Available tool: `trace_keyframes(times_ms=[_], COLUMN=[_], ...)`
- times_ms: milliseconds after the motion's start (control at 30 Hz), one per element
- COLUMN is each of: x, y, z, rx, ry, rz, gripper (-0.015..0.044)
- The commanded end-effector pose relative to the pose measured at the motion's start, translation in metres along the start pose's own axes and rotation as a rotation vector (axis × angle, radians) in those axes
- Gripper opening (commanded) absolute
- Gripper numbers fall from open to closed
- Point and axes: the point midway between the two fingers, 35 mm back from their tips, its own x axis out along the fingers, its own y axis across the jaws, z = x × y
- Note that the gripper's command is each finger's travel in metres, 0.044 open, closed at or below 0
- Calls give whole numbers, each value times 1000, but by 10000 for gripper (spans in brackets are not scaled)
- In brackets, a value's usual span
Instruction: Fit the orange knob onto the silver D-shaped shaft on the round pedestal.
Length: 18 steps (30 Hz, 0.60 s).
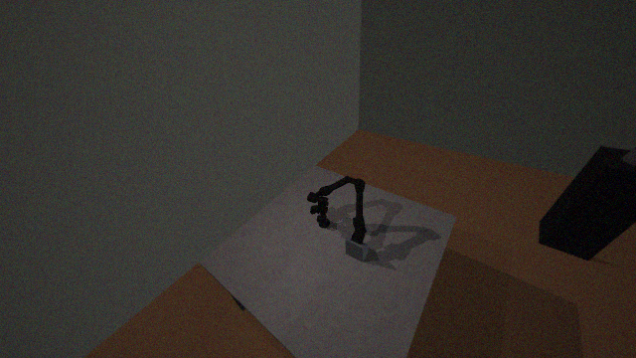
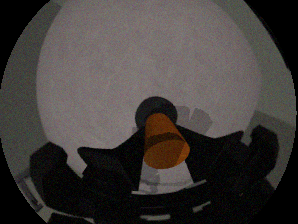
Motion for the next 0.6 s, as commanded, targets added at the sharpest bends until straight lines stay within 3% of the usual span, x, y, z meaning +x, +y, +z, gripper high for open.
trace_keyframes(times_ms=[0, 233, 467, 567], x=[0, 0, 0, -23], y=[0, 0, 0, 0], z=[0, 0, 0, 3], rx=[1, 1, 1, 0], ry=[0, 0, 0, -3], rz=[0, 0, 0, 4], gripper=[262, 440, 440, 440])
